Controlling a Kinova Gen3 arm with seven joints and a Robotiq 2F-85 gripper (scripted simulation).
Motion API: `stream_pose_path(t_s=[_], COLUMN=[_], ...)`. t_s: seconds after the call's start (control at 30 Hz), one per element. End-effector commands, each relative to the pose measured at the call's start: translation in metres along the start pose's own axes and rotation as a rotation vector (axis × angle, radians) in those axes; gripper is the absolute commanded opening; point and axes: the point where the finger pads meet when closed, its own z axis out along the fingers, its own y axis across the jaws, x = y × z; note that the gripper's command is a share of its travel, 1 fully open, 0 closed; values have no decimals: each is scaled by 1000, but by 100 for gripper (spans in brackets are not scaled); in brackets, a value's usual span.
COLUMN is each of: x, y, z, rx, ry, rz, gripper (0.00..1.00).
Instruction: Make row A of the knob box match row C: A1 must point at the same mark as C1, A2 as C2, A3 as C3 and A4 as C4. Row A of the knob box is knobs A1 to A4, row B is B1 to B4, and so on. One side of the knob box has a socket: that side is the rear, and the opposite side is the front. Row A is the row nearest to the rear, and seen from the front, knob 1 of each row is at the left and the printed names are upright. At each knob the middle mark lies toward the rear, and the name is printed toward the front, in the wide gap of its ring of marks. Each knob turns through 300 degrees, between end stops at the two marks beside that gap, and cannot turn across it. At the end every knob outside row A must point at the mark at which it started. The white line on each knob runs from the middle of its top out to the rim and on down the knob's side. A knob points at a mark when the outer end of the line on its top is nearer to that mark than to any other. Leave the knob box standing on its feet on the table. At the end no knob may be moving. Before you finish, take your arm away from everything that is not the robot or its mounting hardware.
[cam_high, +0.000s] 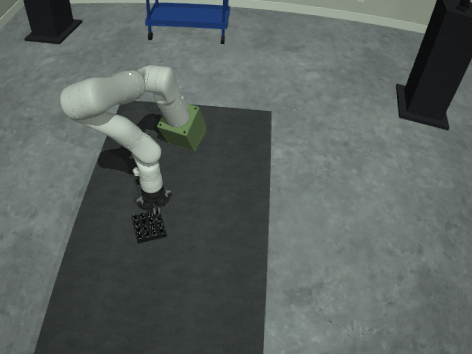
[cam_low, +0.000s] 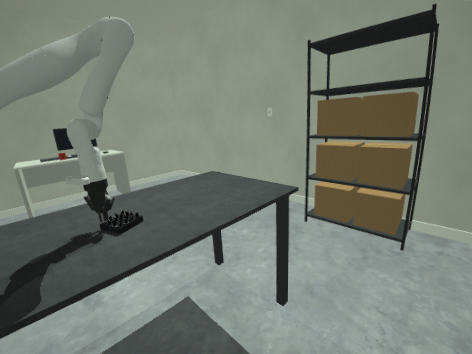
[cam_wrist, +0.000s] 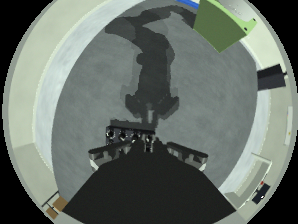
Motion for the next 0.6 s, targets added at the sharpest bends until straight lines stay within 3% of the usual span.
stream_pose_path(t_s=[0.0, 0.57], x=[-3, -2], y=[-1, -1], z=[0, 0], rx=[3, 3], ry=[-6, -5], rz=[4, -42], gripper=[8, 8])
